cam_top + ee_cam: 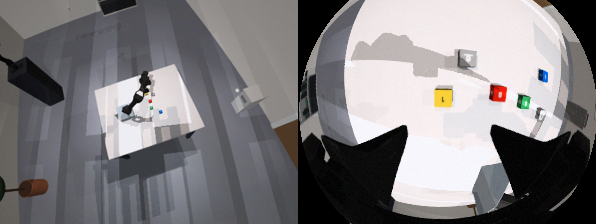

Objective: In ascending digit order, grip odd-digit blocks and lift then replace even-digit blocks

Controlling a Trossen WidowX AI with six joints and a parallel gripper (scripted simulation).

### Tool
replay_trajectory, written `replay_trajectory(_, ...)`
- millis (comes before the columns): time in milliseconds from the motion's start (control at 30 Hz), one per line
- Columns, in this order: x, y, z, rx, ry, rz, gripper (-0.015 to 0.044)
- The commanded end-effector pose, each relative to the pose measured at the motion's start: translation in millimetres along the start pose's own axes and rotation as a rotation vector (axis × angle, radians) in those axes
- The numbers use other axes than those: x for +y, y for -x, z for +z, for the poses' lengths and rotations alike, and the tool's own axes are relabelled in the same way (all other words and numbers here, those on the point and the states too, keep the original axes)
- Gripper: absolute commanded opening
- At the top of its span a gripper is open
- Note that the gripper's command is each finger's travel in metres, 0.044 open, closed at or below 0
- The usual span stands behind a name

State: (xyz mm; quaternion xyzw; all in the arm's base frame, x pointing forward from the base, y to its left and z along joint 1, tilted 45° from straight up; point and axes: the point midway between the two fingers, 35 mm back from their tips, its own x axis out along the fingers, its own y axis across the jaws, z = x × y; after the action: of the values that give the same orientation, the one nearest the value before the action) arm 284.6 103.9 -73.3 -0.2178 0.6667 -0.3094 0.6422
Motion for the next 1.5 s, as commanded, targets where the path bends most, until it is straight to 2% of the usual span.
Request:
replay_trajectory(0,1.1,0.1,-1.0,0.004,-0.004,0.002,0.0400)
replay_trajectory(300,0.3,0.3,1.4,0.004,-0.004,0.002,0.0400)
replay_trajectory(533,-47.8,0.0,83.7,0.001,-0.006,-0.001,0.0400)
replay_trajectory(1333,-49.6,-0.2,85.8,0.001,-0.006,-0.002,0.0400)
replay_trajectory(1467,-75.1,0.6,93.4,0.001,-0.004,0.008,0.0400)
